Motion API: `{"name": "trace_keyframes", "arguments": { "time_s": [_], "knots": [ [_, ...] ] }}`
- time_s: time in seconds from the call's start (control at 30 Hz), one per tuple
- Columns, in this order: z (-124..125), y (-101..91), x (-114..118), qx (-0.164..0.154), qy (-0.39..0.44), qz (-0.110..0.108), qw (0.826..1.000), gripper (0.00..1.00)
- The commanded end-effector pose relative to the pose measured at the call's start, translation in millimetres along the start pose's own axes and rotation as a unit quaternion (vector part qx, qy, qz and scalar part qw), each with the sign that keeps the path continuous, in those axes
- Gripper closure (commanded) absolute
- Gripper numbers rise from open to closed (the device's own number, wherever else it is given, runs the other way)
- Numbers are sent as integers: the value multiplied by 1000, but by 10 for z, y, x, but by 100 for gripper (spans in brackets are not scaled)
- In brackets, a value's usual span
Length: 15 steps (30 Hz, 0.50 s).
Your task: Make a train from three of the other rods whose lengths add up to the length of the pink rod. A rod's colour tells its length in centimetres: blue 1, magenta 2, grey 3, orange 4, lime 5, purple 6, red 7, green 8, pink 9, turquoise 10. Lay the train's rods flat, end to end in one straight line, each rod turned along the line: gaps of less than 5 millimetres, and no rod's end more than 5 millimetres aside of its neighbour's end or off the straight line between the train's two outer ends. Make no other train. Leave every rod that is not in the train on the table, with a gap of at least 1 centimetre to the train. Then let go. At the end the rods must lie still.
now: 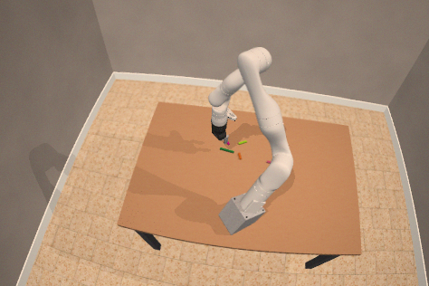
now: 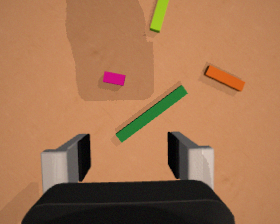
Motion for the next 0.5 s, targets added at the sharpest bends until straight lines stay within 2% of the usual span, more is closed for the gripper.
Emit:
{"name": "trace_keyframes", "arguments": {
  "time_s": [0.0,0.47],
  "knots": [
    [-7,-6,-2,0,-1,1,1000,0],
    [-25,-2,14,0,3,1,1000,0]
  ]
}}
Point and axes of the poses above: the point where the finger pads meet when closed, its own y axis out along the fingers, its own x axis across the jaws, z = x × y, the point moved 10 cm from there along -y, back along the fingers, and after that the axes turned 5 degrees about y, right-handed, at the moved point
